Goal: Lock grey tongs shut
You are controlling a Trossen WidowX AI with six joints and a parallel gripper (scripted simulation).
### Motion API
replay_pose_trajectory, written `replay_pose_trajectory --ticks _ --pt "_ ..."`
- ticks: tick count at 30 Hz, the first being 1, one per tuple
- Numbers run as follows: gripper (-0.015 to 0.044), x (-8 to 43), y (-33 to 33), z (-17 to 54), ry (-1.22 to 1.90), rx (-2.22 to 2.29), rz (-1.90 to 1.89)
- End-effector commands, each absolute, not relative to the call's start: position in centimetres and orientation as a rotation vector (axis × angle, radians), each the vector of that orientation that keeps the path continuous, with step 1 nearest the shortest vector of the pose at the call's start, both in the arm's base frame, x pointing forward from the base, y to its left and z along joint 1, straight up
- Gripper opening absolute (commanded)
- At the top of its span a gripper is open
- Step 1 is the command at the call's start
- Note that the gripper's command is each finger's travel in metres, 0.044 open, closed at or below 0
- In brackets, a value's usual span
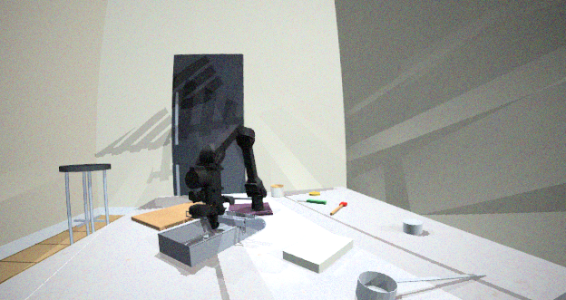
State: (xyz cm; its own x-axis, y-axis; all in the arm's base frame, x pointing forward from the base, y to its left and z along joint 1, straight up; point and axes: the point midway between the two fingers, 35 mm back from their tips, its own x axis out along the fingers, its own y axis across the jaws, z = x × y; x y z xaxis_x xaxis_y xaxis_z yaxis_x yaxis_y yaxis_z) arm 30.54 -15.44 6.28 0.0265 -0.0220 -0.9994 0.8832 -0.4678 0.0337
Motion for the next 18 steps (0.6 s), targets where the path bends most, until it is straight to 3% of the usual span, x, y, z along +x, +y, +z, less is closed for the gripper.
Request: replay_pose_trajectory --ticks 1,8,18 --pt "0.0021 30.6 -15.5 6.3 0.901 1.561 -1.537" --pt "-0.0143 30.6 -15.5 6.3 0.901 1.561 -1.537" --pt "-0.015 31.1 -15.7 10.4 0.903 1.562 -1.537"
